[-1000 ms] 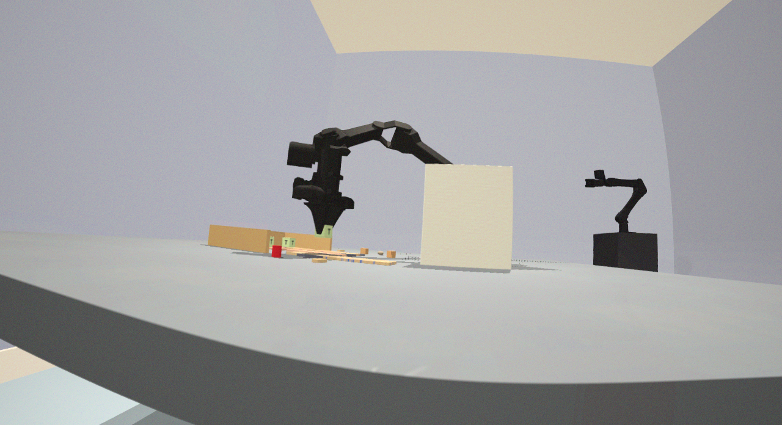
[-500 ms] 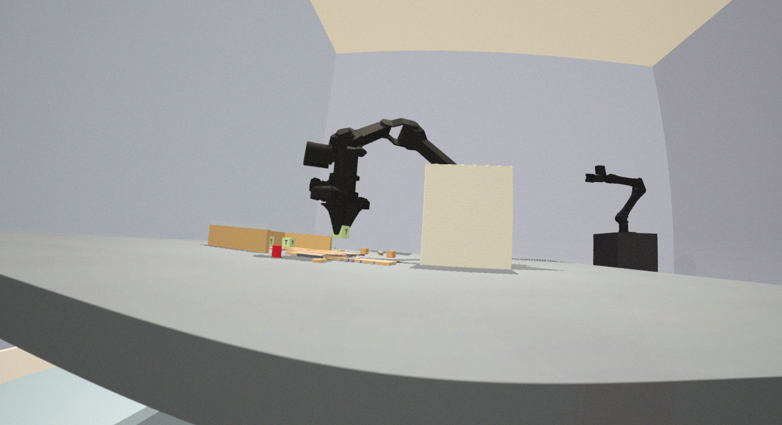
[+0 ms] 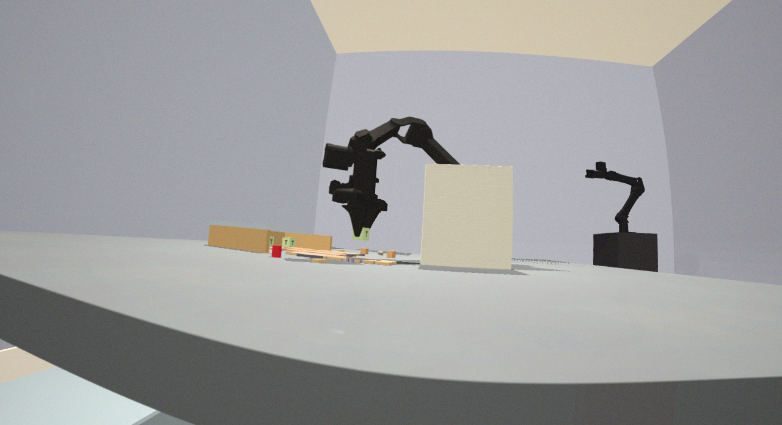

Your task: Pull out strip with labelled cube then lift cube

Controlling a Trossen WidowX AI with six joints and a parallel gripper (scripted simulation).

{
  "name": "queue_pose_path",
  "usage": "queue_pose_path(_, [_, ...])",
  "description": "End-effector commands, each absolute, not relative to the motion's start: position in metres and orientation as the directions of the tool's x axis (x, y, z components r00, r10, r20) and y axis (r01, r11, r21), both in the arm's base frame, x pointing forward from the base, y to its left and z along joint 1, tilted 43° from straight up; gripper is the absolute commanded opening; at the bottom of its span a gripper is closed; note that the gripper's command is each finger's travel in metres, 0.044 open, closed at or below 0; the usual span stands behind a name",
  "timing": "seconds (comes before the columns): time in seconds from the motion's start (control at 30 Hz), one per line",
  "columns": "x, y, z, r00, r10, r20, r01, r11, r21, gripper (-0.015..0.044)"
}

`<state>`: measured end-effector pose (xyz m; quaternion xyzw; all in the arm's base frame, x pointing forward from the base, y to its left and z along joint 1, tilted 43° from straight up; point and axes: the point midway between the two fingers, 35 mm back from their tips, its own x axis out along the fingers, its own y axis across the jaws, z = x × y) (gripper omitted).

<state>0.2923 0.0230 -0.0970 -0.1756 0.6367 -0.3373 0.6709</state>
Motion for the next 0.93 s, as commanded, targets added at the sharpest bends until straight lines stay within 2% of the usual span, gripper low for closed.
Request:
queue_pose_path(0.0, [0.292, 0.027, -0.092, -0.031, -0.67, -0.742, 0.241, 0.715, -0.656, 0.0])
queue_pose_path(0.2, [0.292, 0.048, -0.068, -0.031, -0.669, -0.742, 0.241, 0.716, -0.655, 0.0])
queue_pose_path(0.9, [0.292, 0.048, -0.068, -0.031, -0.669, -0.742, 0.241, 0.716, -0.655, 0.0])
